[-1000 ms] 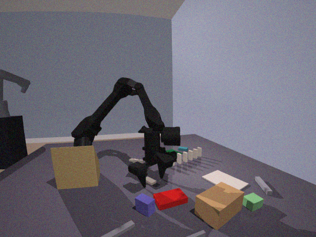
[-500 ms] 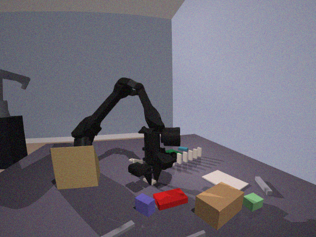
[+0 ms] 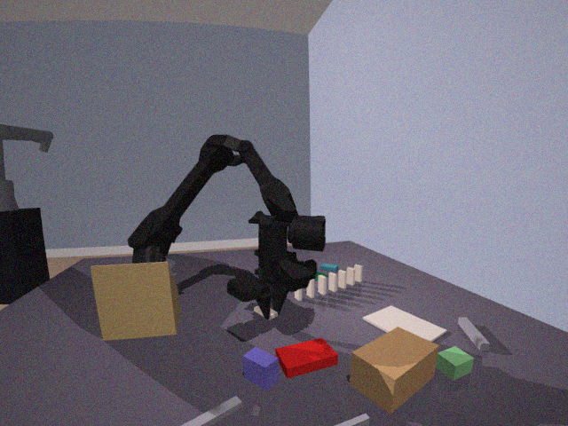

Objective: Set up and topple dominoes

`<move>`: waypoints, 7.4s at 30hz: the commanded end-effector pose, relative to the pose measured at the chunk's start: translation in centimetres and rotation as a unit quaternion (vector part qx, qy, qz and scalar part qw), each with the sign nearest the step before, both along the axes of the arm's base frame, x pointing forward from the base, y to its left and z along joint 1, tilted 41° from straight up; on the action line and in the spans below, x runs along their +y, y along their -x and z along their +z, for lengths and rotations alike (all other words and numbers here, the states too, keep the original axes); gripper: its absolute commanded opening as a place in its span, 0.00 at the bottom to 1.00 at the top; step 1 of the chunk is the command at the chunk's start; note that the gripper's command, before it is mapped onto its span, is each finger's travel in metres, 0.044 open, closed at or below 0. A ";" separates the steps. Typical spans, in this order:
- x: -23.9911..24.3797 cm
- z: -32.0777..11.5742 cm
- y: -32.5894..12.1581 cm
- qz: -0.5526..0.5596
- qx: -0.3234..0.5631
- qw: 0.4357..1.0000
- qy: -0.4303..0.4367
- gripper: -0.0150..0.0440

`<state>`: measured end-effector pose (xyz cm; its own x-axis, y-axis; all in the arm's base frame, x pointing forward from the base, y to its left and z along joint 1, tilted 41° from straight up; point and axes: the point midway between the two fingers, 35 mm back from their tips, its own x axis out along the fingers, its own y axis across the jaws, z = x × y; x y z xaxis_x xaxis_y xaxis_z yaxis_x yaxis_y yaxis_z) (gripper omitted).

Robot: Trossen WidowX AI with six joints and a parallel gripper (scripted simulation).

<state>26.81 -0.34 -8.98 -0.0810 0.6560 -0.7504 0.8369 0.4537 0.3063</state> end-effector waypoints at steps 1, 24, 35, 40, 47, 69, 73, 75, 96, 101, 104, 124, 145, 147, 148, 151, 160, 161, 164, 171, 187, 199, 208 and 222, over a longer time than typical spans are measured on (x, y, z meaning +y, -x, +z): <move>-3.0 3.2 -1.1 -0.004 -0.016 1.000 0.007 0.44; -8.2 8.2 -4.4 0.074 -0.073 0.994 0.035 0.44; -7.4 5.4 -4.3 0.096 -0.082 0.982 0.139 0.44; -7.1 4.4 -4.3 0.099 -0.090 0.973 0.186 0.44; -6.8 3.3 -4.5 0.096 -0.107 0.958 0.250 0.44; -5.9 2.6 -4.8 0.037 -0.197 0.885 0.419 0.44; -5.7 2.9 -4.8 0.017 -0.218 0.869 0.443 0.44; -5.6 3.1 -4.8 0.006 -0.229 0.861 0.454 0.44; -4.6 6.5 -3.1 -0.139 -0.348 0.765 0.524 0.44; -4.5 7.7 -2.3 -0.180 -0.377 0.740 0.527 0.44; -4.4 8.3 -1.8 -0.200 -0.390 0.729 0.527 0.44; -4.4 8.3 -1.8 -0.201 -0.391 0.728 0.526 0.44; -0.8 4.1 -2.4 -0.200 -0.383 0.734 0.524 0.44; -0.4 3.7 -2.4 -0.200 -0.383 0.734 0.524 0.44; -0.2 3.4 -2.4 -0.200 -0.383 0.734 0.524 0.44; 0.3 2.8 -2.3 -0.199 -0.383 0.734 0.525 0.44; 1.7 0.7 -1.9 -0.198 -0.386 0.732 0.526 0.44; 1.9 0.5 -1.8 -0.197 -0.386 0.732 0.526 0.44; 2.3 -0.2 -1.6 -0.197 -0.387 0.731 0.526 0.44; 2.4 -0.4 -1.5 -0.197 -0.388 0.731 0.526 0.44; 2.4 -0.4 -1.5 -0.197 -0.388 0.731 0.526 0.93; -0.8 3.5 -1.9 -0.195 -0.389 0.731 0.526 1.00; -1.5 -0.4 -4.5 -0.062 -0.291 0.816 0.496 1.00; -3.9 1.0 -4.7 0.113 -0.102 0.976 0.157 1.00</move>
<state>32.64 -3.14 -10.25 0.1885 0.0088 -0.9820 0.6524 0.7463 0.1319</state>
